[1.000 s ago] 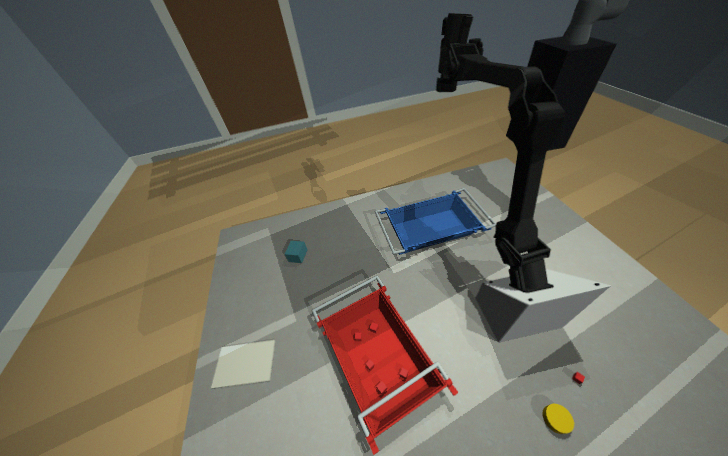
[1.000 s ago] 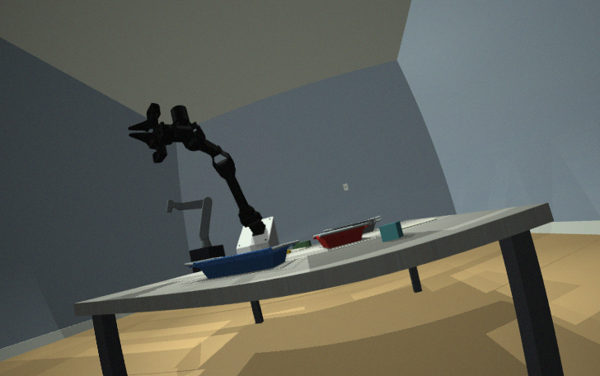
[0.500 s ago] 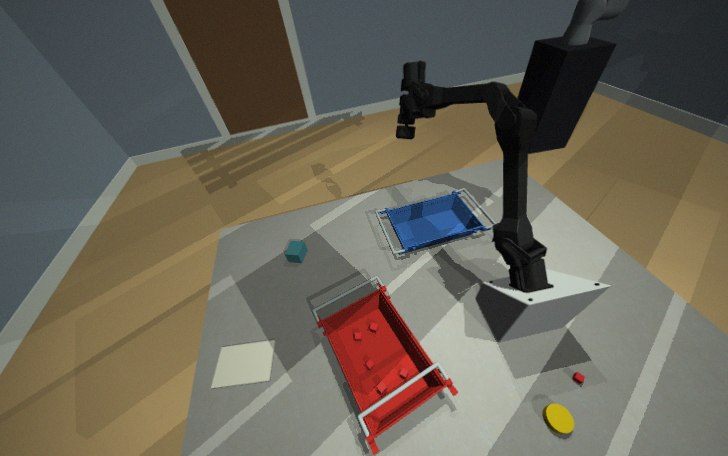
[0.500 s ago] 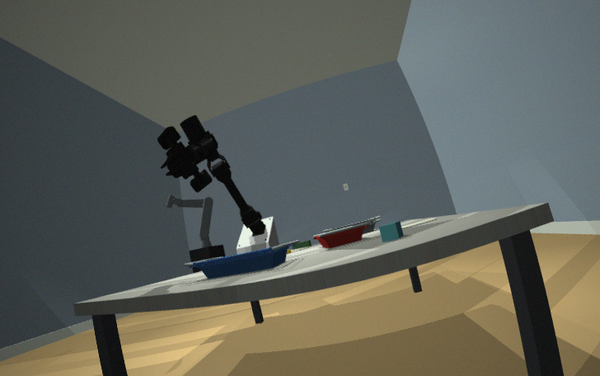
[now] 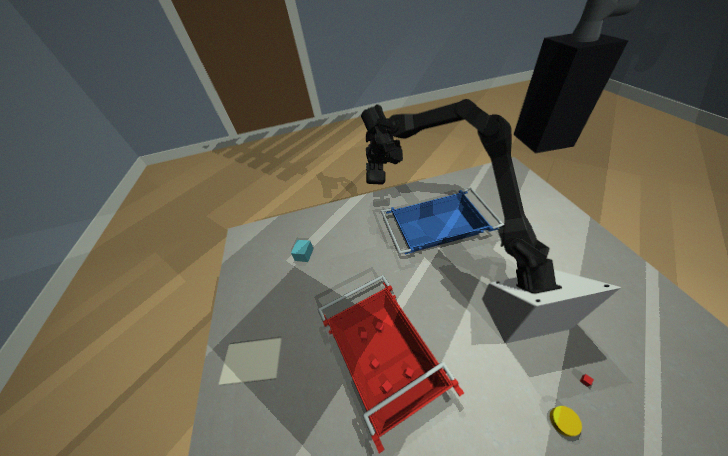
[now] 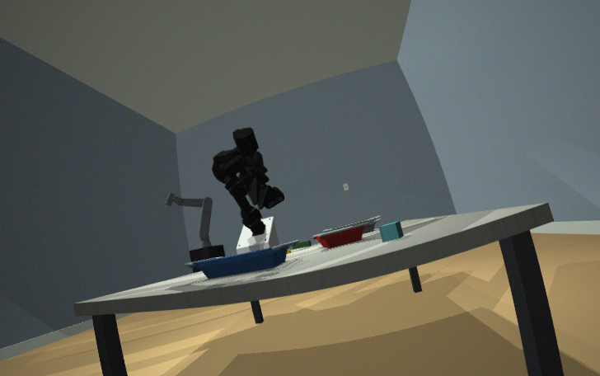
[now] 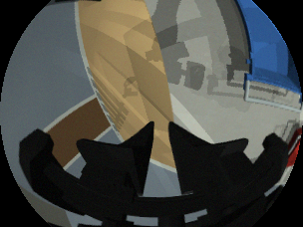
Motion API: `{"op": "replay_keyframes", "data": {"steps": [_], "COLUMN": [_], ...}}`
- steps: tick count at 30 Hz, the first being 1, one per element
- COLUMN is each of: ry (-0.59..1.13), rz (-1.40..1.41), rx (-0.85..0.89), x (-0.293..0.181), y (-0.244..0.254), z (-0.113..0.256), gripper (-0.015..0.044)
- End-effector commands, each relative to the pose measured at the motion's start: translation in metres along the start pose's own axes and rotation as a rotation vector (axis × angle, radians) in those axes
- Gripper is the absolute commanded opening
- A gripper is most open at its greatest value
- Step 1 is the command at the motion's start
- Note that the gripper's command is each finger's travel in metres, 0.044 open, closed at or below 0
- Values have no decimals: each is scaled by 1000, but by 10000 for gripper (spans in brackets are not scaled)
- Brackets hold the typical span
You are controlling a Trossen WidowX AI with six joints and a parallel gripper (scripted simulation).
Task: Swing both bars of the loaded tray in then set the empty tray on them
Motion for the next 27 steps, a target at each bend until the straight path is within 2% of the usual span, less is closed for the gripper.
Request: {"op": "replay_keyframes", "data": {"steps": [1, 13, 21, 27], "ry": [58, 99, 65, 5], "rz": [55, 166, 312, 431], "rx": [-137, -447, -590, -635], "x": [-43, -140, -187, -204], "y": [-43, -162, -252, -316], "z": [-5, 25, 77, 125], "gripper": [86, 86, 86, 86]}}
Point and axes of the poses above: the point midway between the two fingers, 35 mm back from their tips, its own z axis back along the fingers, its own y axis across the jaws, x = y × z, the point moved 10 cm from there along z, back along the fingers, and after that the axes turned 13 degrees about z, right-handed, at the moved point
